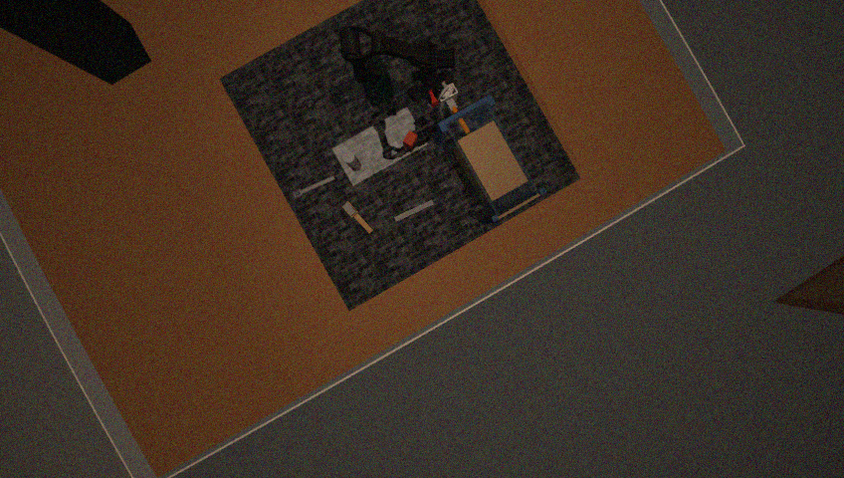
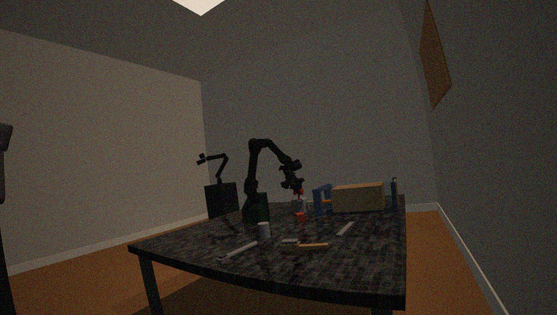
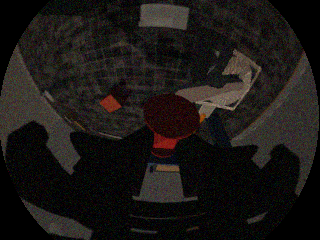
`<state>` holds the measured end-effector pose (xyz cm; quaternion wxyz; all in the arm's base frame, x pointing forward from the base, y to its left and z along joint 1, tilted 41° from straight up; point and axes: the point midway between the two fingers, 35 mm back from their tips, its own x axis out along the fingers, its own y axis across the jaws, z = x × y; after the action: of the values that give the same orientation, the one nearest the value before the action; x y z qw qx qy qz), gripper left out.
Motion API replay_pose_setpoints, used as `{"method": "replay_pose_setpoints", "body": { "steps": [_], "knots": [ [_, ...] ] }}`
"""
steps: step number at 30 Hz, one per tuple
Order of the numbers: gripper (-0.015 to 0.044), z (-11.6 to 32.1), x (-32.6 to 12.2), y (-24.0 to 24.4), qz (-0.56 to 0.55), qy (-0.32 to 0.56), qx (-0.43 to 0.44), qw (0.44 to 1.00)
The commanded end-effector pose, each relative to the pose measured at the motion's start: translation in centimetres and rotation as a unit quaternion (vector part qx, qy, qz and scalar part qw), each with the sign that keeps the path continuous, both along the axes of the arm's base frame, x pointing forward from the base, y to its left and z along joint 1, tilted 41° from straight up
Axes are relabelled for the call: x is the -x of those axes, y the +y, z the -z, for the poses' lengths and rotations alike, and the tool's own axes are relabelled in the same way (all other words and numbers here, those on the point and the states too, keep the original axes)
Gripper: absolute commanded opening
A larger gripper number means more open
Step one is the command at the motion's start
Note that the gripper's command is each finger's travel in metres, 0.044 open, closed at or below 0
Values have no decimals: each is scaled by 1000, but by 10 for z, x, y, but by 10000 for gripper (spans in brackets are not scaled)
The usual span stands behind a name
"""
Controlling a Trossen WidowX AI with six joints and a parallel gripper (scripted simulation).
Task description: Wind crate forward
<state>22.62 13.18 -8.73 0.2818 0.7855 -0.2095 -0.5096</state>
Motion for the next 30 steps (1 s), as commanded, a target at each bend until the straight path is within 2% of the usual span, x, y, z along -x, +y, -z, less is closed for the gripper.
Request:
{"method": "replay_pose_setpoints", "body": {
  "steps": [1,30],
  "knots": [
    [0,6,-13,3,6,-10,-5,1000],
    [0,21,-41,21,6,-11,-6,1000]
  ]
}}
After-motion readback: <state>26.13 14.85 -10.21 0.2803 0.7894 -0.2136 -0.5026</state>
